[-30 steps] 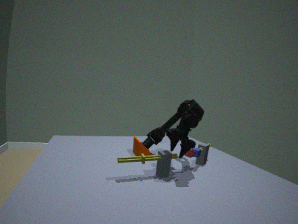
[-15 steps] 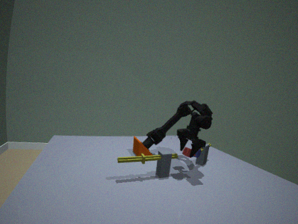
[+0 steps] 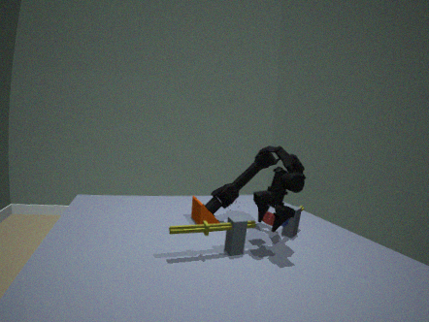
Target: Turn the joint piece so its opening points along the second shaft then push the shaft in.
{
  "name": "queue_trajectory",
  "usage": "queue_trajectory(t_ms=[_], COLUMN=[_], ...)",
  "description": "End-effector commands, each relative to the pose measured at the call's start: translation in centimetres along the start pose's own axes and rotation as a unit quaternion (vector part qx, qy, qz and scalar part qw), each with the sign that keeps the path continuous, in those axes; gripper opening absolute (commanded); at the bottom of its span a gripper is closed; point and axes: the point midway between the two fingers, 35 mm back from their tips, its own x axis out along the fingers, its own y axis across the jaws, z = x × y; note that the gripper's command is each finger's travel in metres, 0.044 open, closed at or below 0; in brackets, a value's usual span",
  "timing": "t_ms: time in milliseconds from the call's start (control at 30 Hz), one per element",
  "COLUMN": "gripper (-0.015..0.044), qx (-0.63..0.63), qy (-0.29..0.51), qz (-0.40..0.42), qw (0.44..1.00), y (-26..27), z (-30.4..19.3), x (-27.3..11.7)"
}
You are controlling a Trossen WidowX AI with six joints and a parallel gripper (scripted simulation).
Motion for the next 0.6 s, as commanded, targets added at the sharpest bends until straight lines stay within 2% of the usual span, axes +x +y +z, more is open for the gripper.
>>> queue_trajectory(t_ms=[0,33,367,567], gripper=[0.044,0.044,0.0182,0.0182], qx=[0.001,0.001,0.001,0.001], qy=[0.002,0.002,0.002,0.002], qz=[-0.002,-0.002,-0.002,-0.002], qw=[1.0,1.0,1.0,1.0], y=[-0.13,-0.13,-0.13,-0.13], z=[-0.07,-0.07,-0.07,-0.07], x=[0.62,0.65,0.65,0.65])
